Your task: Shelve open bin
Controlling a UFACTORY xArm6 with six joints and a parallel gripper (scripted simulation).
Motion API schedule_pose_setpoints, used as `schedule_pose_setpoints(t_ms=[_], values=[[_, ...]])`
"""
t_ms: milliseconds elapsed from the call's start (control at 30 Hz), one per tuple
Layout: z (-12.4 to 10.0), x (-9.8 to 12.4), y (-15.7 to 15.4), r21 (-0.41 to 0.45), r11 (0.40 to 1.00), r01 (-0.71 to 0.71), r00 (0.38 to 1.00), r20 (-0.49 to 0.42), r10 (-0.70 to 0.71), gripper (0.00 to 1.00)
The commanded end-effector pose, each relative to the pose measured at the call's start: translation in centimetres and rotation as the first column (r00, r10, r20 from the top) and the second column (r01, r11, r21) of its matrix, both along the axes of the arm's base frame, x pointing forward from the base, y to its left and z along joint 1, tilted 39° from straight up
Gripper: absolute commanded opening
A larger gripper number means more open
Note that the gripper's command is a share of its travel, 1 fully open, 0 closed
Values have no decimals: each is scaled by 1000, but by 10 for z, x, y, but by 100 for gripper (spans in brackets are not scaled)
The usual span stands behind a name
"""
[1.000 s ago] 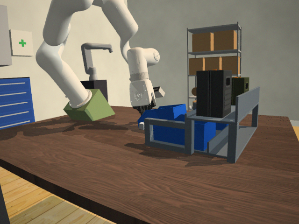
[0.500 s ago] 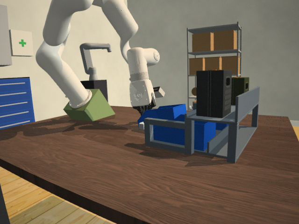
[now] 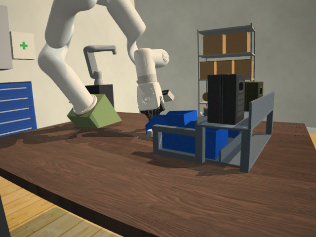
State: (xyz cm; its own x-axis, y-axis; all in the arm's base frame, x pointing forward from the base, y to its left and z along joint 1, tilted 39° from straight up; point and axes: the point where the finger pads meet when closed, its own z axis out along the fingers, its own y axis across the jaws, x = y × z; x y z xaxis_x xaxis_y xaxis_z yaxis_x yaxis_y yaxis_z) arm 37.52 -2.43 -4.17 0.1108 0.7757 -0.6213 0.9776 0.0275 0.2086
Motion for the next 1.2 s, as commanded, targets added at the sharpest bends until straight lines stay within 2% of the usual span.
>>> schedule_pose_setpoints(t_ms=[0, 567, 733, 1167], values=[[1, 1, 1, 1, 1000, -1, 1000, 3, 1, 0], [7, 1, 6, 1, 1000, -1, 1000, 3, 1, 0], [16, 0, 13, 1, 1000, -1, 1000, 3, 1, 0], [16, 0, 13, 1, 1000, -1, 1000, 3, 1, 0]])
